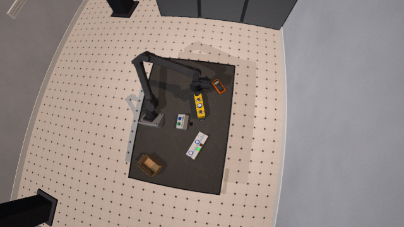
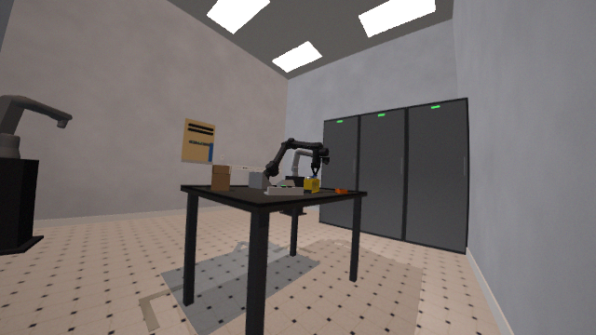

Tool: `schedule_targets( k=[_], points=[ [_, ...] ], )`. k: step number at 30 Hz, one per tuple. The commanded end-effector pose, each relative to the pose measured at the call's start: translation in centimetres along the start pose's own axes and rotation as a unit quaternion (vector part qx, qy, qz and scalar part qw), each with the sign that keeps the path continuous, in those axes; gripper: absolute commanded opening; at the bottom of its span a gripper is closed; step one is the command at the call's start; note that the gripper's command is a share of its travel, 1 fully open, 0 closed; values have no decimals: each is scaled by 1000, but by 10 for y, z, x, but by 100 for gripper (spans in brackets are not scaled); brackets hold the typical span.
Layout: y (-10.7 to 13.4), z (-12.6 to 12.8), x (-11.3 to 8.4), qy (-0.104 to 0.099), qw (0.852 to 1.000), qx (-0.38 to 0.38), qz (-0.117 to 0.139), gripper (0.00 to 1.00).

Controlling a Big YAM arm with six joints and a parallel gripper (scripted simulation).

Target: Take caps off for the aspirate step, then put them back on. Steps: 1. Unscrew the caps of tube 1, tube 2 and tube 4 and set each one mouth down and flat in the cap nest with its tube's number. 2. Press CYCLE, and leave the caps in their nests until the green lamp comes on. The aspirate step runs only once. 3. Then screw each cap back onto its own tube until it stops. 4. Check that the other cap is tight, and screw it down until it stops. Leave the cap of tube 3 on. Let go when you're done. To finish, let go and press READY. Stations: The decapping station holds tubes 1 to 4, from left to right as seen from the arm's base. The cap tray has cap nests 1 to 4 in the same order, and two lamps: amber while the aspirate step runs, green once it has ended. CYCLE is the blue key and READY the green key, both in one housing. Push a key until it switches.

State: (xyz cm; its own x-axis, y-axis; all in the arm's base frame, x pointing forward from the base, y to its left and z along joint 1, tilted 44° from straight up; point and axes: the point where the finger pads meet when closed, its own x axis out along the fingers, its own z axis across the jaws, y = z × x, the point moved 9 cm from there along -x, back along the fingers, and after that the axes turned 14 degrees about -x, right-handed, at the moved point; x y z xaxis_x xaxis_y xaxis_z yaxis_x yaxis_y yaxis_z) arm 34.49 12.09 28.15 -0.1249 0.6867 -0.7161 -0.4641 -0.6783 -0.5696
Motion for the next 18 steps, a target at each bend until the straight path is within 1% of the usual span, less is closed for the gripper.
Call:
schedule_targets(
  k=[1, 4, 8, 18],
  points=[
    [-20, -5, -4, 11, 1000, -11, -8, 0],
    [-11, -4, 3, 3, 1000, -2, -2, 0],
    [-11, -4, 3, 3, 1000, -1, -2, 0],
    [-12, -6, -5, 5, 1000, -5, -3, 0]
  ],
)
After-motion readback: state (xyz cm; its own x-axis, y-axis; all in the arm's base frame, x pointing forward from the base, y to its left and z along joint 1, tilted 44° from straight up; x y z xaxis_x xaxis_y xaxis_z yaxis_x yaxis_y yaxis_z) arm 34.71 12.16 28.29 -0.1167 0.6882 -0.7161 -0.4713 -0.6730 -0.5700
